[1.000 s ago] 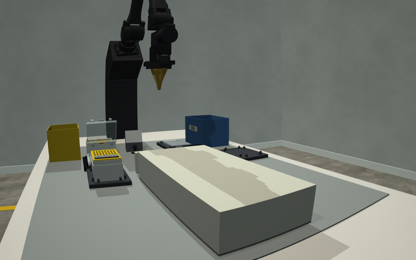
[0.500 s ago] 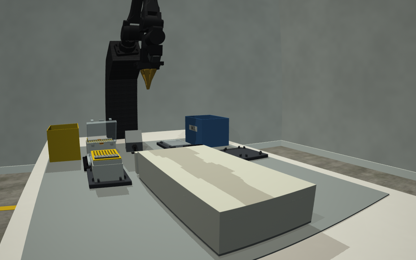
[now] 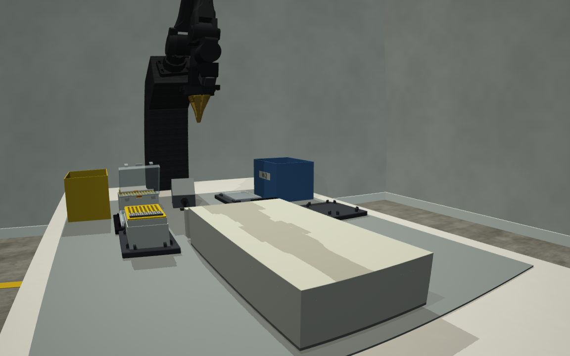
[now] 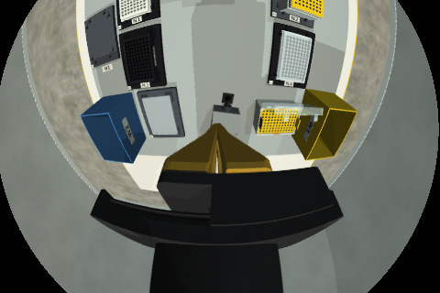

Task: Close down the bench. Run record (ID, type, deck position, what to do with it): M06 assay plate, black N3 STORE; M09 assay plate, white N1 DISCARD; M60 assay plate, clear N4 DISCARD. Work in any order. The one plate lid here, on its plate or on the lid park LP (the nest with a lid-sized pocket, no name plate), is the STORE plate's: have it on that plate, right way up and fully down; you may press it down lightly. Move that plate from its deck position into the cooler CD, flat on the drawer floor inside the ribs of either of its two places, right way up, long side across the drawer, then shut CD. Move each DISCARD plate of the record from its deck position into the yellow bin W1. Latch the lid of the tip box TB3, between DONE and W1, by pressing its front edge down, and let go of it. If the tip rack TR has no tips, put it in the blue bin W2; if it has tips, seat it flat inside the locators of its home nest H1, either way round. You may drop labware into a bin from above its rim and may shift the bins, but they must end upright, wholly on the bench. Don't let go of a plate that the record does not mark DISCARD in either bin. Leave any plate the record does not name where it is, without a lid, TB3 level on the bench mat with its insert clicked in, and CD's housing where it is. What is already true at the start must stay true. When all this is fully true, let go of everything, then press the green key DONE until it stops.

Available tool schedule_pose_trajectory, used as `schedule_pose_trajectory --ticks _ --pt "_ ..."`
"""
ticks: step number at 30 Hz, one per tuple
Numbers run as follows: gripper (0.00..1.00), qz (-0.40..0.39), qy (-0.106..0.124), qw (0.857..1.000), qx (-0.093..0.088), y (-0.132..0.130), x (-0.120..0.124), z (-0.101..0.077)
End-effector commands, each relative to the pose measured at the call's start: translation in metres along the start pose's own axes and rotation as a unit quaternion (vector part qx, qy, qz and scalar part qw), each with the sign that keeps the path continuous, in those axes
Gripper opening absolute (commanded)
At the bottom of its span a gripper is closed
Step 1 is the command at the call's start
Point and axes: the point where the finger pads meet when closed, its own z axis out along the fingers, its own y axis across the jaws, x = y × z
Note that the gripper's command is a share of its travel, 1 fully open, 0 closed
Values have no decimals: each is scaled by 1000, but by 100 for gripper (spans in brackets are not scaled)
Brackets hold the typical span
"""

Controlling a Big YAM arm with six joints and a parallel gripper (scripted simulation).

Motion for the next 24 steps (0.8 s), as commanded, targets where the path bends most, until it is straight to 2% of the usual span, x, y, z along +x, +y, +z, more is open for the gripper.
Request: schedule_pose_trajectory --ticks 1,7,24 --pt "0 -6 -15 1000 -1 1 -12 -4" --pt "0 -18 -19 1000 3 -23 -18 7" --pt "0 -19 -17 1000 5 -82 -15 29"
